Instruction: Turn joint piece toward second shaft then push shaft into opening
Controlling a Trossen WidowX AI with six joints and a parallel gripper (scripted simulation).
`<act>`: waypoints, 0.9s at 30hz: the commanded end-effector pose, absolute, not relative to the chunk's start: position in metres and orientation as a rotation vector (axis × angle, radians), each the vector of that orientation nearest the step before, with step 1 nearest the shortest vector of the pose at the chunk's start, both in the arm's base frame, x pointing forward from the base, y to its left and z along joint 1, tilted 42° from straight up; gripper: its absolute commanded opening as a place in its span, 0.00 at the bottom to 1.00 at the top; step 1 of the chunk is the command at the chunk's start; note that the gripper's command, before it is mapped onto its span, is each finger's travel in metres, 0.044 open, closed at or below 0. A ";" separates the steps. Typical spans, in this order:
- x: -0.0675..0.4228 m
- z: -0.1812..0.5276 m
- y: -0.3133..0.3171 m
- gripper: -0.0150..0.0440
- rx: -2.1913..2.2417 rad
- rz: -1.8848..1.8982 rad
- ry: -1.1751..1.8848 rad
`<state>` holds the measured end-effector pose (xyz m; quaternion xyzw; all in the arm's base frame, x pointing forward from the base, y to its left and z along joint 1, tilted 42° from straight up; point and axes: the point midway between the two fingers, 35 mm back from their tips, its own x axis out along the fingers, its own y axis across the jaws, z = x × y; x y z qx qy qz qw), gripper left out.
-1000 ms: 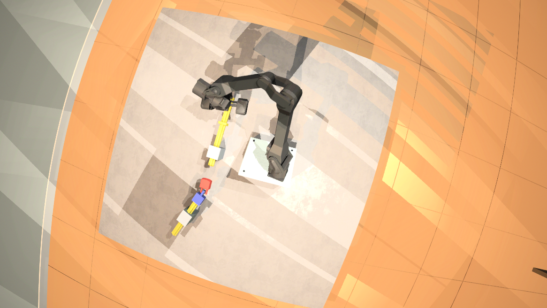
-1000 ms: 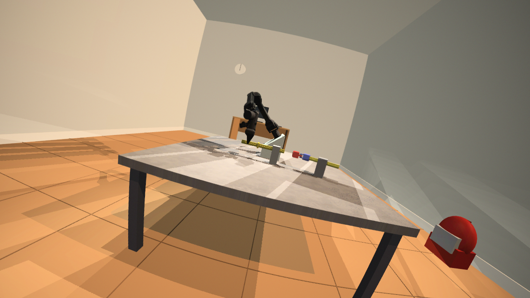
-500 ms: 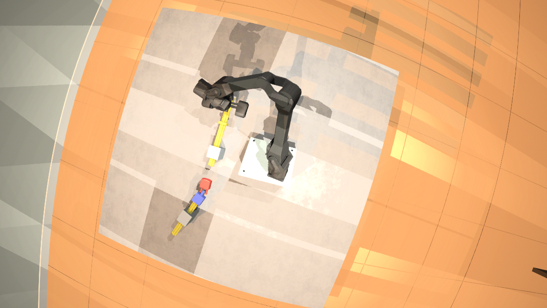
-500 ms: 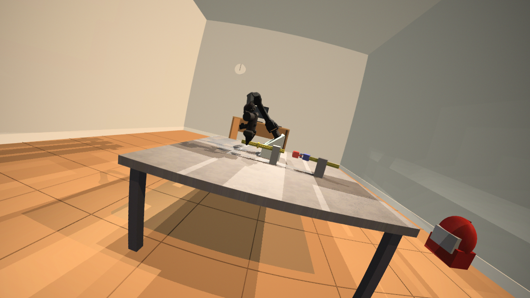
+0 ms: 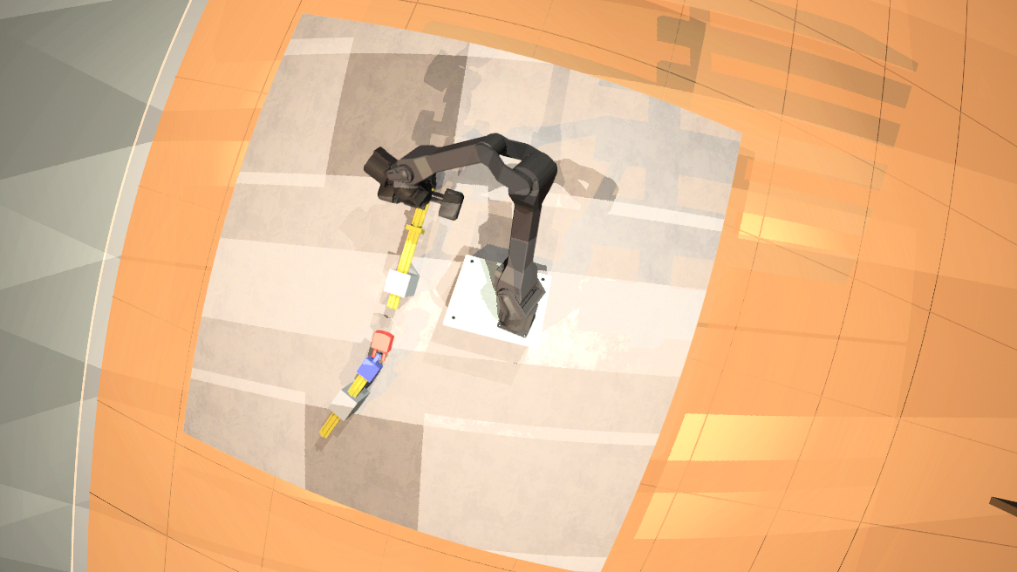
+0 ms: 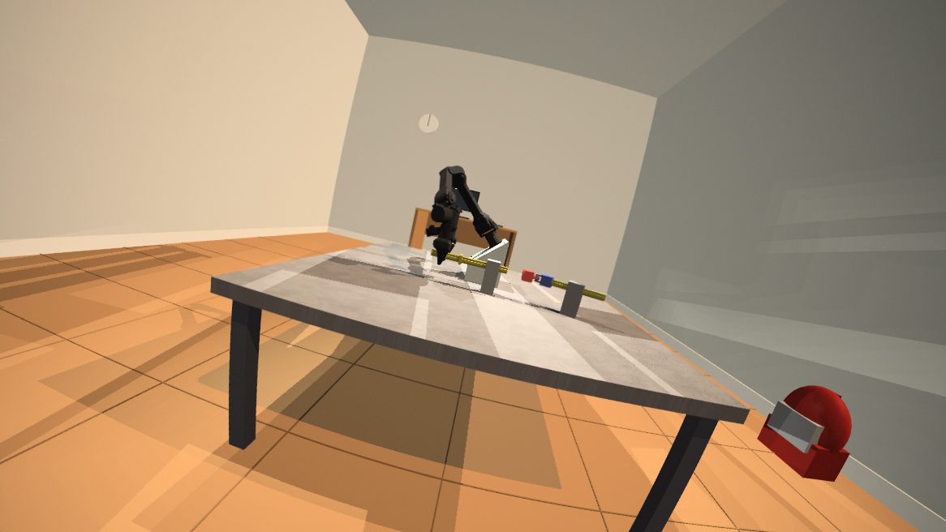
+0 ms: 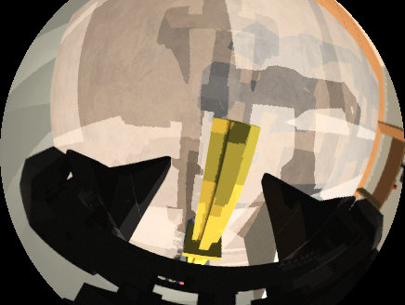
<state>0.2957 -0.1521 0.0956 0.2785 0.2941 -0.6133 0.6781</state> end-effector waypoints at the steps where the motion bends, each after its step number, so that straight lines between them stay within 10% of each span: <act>1: 0.296 0.092 -0.153 0.87 0.626 -1.374 0.669; 11: 0.296 0.092 -0.153 0.43 0.626 -1.374 0.669; 27: 0.296 0.092 -0.153 0.37 0.626 -1.374 0.669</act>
